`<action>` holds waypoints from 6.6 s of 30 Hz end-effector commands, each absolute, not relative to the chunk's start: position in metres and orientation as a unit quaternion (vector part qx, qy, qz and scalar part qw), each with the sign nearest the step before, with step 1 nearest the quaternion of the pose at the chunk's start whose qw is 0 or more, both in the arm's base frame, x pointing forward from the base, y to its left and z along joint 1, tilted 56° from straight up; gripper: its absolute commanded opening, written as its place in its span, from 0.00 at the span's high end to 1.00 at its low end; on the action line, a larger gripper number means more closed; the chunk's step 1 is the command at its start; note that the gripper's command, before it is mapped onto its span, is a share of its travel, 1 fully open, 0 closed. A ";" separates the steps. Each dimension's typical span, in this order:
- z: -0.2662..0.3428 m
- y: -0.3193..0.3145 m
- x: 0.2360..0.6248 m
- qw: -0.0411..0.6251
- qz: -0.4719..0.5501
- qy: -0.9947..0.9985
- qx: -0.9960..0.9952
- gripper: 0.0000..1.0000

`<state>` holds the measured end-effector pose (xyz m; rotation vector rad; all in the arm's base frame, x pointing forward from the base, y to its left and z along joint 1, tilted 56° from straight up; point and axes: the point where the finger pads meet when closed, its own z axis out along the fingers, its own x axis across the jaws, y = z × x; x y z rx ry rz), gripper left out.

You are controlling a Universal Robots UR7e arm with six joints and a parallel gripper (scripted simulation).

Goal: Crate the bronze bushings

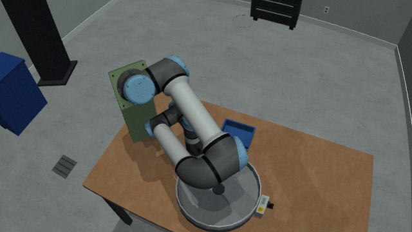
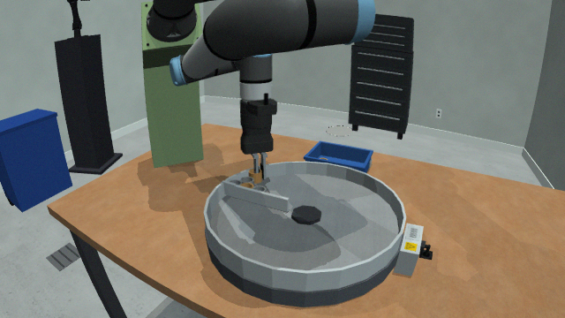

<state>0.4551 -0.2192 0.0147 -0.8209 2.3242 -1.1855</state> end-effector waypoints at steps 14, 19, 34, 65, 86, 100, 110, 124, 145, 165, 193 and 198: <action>0.019 -0.215 0.451 0.202 -0.425 0.832 -0.294 1.00; 0.023 -0.211 0.447 0.202 -0.425 0.832 -0.294 1.00; 0.025 -0.208 0.444 0.202 -0.425 0.832 -0.294 1.00; 0.031 -0.202 0.438 0.202 -0.425 0.832 -0.294 1.00; 0.044 -0.188 0.425 0.202 -0.425 0.832 -0.294 1.00; 0.049 -0.184 0.420 0.202 -0.425 0.832 -0.294 1.00; 0.058 -0.174 0.411 0.202 -0.425 0.832 -0.294 1.00; 0.053 -0.136 0.446 0.202 -0.425 0.832 -0.294 1.00; 0.050 -0.097 0.480 0.204 -0.425 0.831 -0.295 1.00; 0.046 -0.059 0.514 0.205 -0.425 0.831 -0.296 1.00; 0.039 0.018 0.581 0.206 -0.425 0.830 -0.297 1.00; 0.039 0.018 0.581 0.206 -0.425 0.830 -0.297 1.00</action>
